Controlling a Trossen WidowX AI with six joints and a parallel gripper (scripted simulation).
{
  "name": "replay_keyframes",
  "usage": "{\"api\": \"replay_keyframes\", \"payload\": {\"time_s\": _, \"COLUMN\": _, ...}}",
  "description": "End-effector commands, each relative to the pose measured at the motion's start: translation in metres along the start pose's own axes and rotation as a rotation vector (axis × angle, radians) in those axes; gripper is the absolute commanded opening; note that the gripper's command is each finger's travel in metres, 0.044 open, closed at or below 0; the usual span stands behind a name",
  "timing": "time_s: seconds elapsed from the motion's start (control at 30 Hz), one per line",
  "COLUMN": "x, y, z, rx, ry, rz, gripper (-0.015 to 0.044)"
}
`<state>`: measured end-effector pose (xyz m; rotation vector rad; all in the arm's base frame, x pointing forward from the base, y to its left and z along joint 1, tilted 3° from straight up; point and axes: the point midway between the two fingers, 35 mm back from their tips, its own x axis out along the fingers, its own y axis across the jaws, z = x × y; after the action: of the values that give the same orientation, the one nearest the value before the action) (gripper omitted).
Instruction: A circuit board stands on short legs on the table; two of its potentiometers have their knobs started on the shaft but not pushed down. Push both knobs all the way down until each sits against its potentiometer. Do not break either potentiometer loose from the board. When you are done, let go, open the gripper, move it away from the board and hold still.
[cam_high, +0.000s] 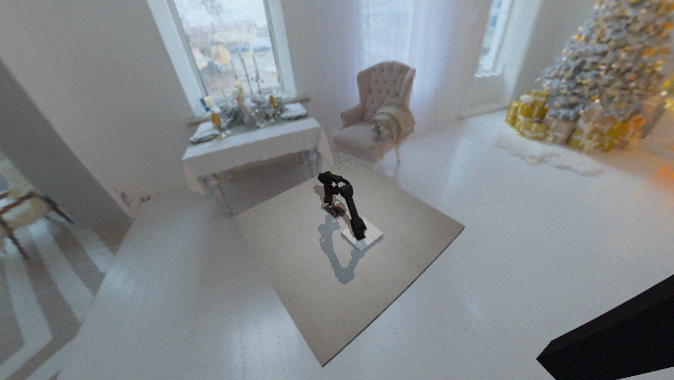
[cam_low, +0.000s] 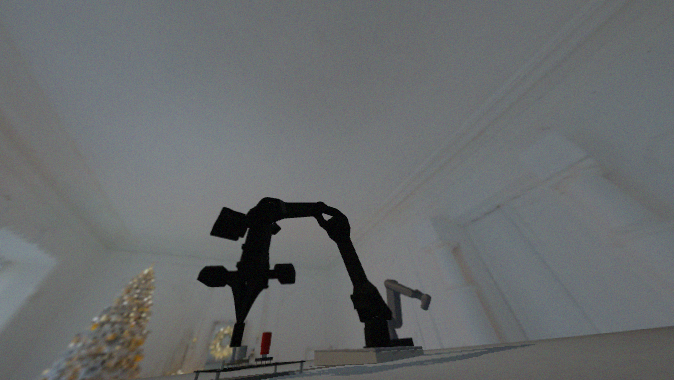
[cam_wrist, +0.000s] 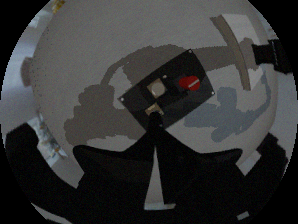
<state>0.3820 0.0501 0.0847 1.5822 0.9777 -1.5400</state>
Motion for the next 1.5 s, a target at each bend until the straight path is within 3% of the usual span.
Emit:
{"api": "replay_keyframes", "payload": {"time_s": 0.0, "x": 0.007, "y": 0.0, "z": 0.0, "rx": 0.006, "ry": -0.006, "rz": -0.004, "gripper": 0.0}}
{"api": "replay_keyframes", "payload": {"time_s": 1.47, "x": 0.024, "y": 0.0, "z": 0.0, "rx": 0.006, "ry": -0.006, "rz": -0.004, "gripper": 0.0}}
